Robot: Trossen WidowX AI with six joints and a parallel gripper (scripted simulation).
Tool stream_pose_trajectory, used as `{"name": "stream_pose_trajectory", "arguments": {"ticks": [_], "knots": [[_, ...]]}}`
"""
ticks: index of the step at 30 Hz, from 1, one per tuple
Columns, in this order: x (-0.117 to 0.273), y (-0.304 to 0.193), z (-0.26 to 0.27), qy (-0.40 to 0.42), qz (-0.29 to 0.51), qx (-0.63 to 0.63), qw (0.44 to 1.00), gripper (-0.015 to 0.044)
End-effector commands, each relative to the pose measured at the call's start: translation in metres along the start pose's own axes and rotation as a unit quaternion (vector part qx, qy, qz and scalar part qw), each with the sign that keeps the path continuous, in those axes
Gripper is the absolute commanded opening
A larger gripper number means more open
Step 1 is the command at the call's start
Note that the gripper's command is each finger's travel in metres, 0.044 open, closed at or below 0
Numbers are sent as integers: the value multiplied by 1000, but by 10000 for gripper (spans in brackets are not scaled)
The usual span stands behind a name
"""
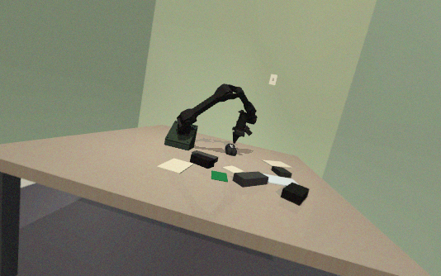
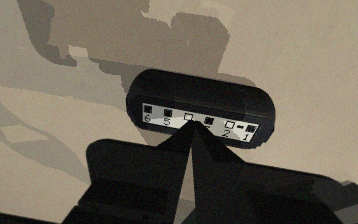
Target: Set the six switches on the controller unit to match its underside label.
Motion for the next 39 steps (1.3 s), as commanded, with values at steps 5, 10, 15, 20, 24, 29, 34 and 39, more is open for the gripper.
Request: {"name": "stream_pose_trajectory", "arguments": {"ticks": [5,10,15,20,24,29,34,39], "knots": [[7,9,2,43,33,504,862,0],[9,10,2,56,34,605,793,0],[11,12,2,70,32,697,713,0],[13,13,2,84,28,778,622,0],[14,14,2,94,22,834,543,0],[16,15,1,107,13,894,436,0],[17,16,1,118,0,939,324,0],[19,17,0,128,-15,970,207,0]]}}
Point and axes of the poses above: the point midway between the two fingers, 35 mm back from their tips, its own x axis back along the fingers, its own z axis across the jaws, y = z × x, the point moved 3 cm from there along x, back along the fingers, and after that the axes turned 9 degrees about x, right-handed, at the moved point
